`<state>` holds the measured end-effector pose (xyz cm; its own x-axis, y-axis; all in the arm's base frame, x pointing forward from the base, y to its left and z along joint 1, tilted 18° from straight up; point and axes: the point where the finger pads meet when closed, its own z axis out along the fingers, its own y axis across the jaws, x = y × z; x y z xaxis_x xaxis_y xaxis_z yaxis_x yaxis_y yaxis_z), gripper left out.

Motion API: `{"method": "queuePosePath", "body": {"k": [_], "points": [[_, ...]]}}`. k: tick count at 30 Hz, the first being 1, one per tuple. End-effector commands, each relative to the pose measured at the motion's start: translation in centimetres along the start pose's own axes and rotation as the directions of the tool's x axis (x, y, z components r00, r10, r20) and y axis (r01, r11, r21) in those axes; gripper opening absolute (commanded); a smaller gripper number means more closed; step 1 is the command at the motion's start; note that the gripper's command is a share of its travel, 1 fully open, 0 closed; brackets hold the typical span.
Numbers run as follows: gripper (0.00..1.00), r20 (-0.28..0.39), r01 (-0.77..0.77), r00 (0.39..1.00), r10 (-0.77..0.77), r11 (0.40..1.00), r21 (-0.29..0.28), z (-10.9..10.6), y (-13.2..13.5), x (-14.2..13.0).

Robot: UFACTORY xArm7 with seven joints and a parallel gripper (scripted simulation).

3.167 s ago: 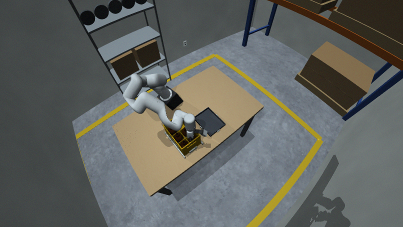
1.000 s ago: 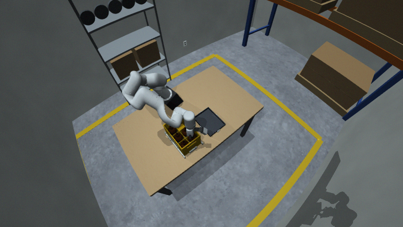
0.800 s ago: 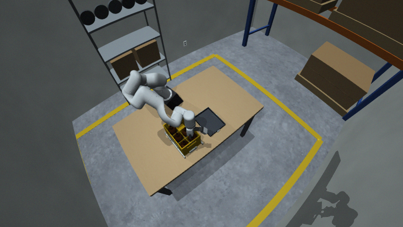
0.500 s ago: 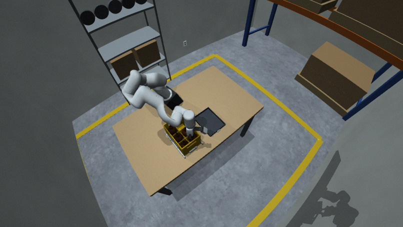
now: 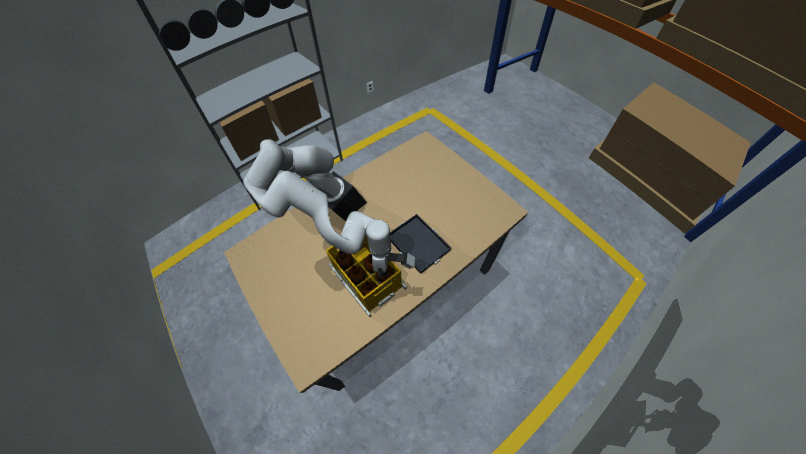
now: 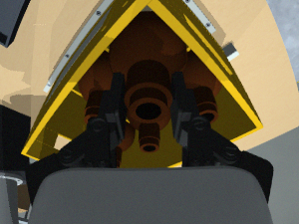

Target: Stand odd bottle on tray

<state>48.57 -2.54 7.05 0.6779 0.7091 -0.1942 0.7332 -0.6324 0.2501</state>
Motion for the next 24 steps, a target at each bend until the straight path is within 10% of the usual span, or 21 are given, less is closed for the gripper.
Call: {"method": "queuePosePath", "body": {"k": [1, 24], "points": [[0.0, -0.003, 0.001, 1.0, -0.001, 1.0, -0.003, -0.18, 0.08, 0.14], [0.0, -0.003, 0.001, 1.0, -0.001, 1.0, -0.003, -1.01, 0.08, 0.14]]}}
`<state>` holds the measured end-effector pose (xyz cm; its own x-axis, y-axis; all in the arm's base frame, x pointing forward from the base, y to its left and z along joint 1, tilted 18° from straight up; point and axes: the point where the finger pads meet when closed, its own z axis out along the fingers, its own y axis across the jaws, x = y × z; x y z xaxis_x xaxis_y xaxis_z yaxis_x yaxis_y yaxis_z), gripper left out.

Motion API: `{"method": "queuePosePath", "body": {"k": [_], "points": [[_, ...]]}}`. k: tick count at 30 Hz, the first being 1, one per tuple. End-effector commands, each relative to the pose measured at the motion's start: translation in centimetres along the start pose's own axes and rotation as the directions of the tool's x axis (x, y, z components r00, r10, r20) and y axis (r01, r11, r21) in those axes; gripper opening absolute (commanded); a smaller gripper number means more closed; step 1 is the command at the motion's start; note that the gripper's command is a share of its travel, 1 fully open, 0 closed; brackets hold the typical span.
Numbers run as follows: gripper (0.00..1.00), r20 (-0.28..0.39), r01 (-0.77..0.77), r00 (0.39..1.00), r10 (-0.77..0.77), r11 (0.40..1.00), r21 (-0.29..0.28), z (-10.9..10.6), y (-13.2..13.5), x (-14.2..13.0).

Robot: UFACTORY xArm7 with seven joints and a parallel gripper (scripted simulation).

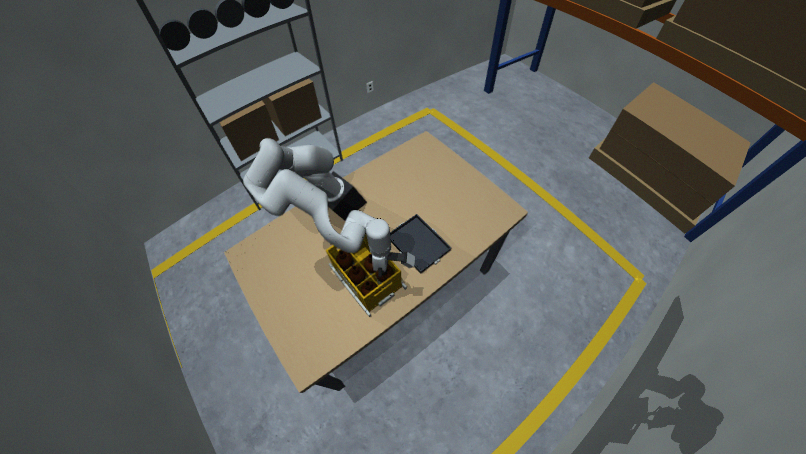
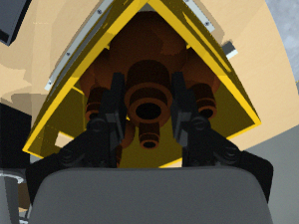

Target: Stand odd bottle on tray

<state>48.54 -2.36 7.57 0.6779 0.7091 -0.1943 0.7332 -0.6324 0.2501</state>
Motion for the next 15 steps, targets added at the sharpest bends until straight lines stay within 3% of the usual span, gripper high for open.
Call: {"method": "queuePosePath", "body": {"k": [1, 15], "points": [[0.0, -0.003, 0.001, 1.0, -0.001, 1.0, -0.003, -0.6, 0.1, 0.1], [0.0, -0.003, 0.001, 1.0, -0.001, 1.0, -0.003, -2.0, 0.1, 0.1]]}}
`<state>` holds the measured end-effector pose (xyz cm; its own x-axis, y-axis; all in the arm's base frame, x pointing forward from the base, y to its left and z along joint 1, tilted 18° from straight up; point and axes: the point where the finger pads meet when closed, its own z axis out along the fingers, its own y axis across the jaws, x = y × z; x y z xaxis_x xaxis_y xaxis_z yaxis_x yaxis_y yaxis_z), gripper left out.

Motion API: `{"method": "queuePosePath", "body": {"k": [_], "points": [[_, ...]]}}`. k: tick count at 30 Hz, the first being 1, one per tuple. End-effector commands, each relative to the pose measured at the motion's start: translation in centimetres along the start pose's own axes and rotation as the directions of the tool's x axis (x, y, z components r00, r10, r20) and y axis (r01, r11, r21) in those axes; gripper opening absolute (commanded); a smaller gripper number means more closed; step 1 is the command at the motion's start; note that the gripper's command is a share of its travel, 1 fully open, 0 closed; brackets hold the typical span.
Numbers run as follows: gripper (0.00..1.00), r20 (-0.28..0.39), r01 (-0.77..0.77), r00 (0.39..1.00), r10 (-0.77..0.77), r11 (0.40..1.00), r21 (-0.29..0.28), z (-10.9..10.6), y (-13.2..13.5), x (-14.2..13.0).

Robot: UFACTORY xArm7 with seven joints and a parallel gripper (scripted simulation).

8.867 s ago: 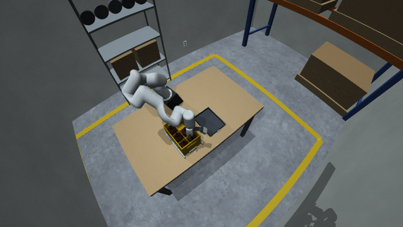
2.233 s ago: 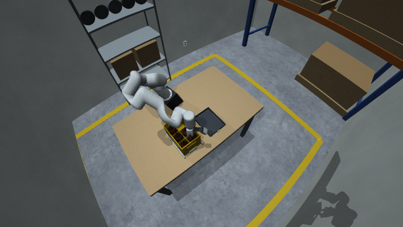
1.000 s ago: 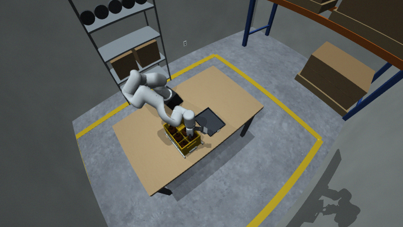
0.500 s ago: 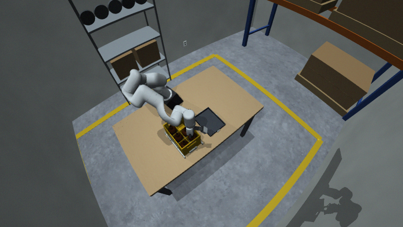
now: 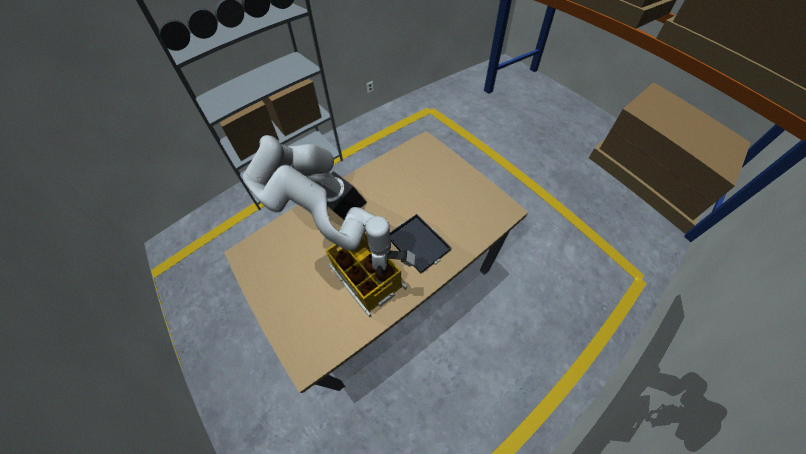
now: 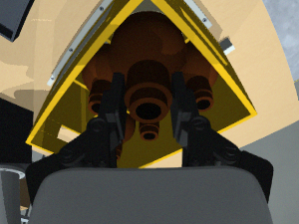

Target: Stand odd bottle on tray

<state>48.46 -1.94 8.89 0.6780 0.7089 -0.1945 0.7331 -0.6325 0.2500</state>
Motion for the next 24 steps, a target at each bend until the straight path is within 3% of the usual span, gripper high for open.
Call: {"method": "queuePosePath", "body": {"k": [1, 24], "points": [[0.0, -0.004, 0.001, 1.0, -0.001, 1.0, -0.003, -0.7, 0.1, 0.1], [0.0, -0.004, 0.001, 1.0, -0.001, 1.0, -0.003, -2.2, 0.1, 0.1]]}}
